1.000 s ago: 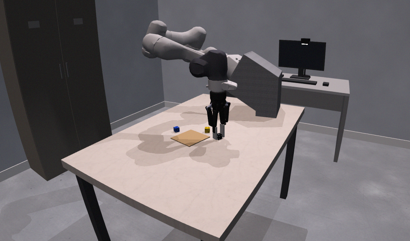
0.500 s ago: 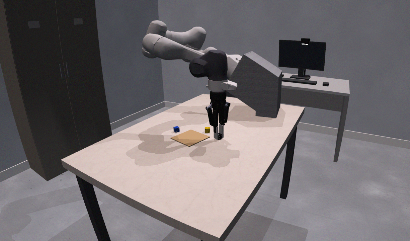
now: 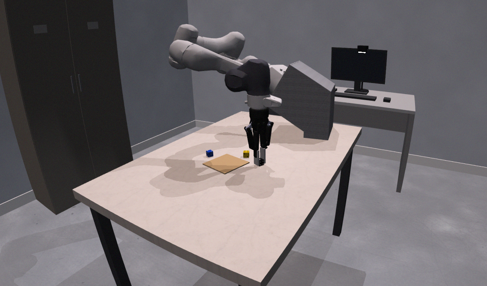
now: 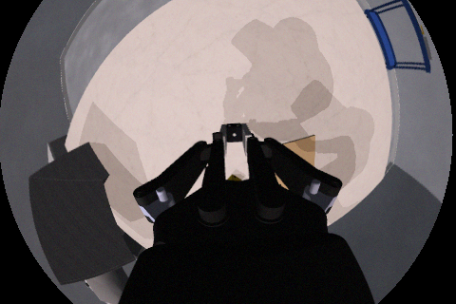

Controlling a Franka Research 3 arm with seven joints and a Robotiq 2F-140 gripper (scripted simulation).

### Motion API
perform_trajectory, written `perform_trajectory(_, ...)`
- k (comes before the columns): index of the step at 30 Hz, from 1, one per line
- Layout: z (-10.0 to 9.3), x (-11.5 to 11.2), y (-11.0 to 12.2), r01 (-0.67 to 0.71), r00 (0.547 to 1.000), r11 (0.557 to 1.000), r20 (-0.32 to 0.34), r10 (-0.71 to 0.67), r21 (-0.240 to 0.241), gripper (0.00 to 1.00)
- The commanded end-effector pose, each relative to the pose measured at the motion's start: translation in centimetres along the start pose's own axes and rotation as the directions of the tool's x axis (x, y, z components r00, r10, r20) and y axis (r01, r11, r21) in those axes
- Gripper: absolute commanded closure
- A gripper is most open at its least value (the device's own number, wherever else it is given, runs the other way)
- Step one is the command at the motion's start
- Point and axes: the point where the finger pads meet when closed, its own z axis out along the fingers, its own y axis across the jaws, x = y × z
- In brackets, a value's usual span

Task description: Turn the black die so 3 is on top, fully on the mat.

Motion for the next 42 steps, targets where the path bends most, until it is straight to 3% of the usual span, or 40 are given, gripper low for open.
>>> perform_trajectory(1, 0.2, 0.0, 0.1, -0.005, 1.0, 1.0, -0.001, 0.005, -0.001, 0.87)
perform_trajectory(9, 0.1, 0.0, 0.1, -0.005, 1.0, 1.0, -0.001, 0.005, -0.001, 0.87)
perform_trajectory(16, -1.2, 0.0, 0.1, -0.005, 1.0, 1.0, -0.001, 0.005, -0.001, 0.87)
perform_trajectory(29, -9.4, 0.0, 0.1, -0.005, 1.0, 1.0, -0.001, 0.005, -0.001, 0.87)
perform_trajectory(42, -9.8, 0.0, 0.1, -0.004, 1.0, 1.0, -0.001, 0.004, 0.0, 0.87)
